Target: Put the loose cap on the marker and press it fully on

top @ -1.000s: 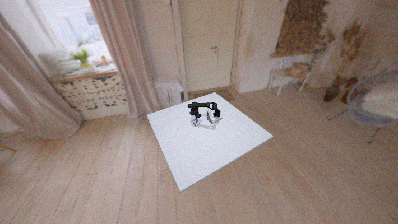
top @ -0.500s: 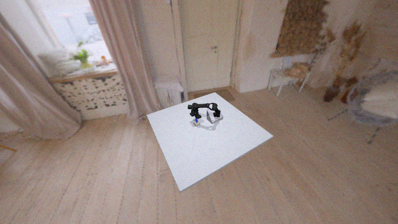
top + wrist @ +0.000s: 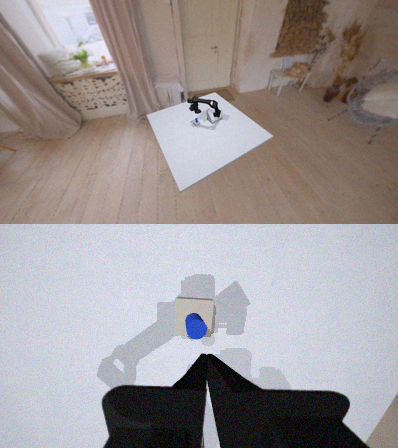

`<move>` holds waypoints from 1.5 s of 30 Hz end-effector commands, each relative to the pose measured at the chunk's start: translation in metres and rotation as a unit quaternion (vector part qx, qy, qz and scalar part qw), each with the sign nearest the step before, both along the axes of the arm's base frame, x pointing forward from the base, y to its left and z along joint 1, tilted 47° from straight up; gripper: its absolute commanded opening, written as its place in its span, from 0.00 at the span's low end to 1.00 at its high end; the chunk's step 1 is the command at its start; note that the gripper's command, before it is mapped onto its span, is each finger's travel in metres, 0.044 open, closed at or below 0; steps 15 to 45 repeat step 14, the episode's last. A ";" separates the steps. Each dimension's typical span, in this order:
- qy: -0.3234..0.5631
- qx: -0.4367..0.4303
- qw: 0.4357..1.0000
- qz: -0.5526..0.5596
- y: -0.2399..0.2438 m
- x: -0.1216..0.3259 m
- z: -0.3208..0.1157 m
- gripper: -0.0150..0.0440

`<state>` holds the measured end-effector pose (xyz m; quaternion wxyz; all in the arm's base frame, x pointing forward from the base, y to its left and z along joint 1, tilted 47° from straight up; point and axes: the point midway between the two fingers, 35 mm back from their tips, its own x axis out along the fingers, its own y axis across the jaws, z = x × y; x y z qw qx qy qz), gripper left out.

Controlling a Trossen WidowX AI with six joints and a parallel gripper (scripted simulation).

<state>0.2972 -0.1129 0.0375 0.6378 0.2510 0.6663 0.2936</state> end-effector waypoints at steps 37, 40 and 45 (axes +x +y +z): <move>0.005 0.002 1.000 0.007 -0.001 -0.002 0.004 0.92; 0.005 0.002 1.000 0.007 -0.001 -0.002 0.004 0.92; 0.005 0.002 1.000 0.007 -0.001 -0.002 0.004 0.92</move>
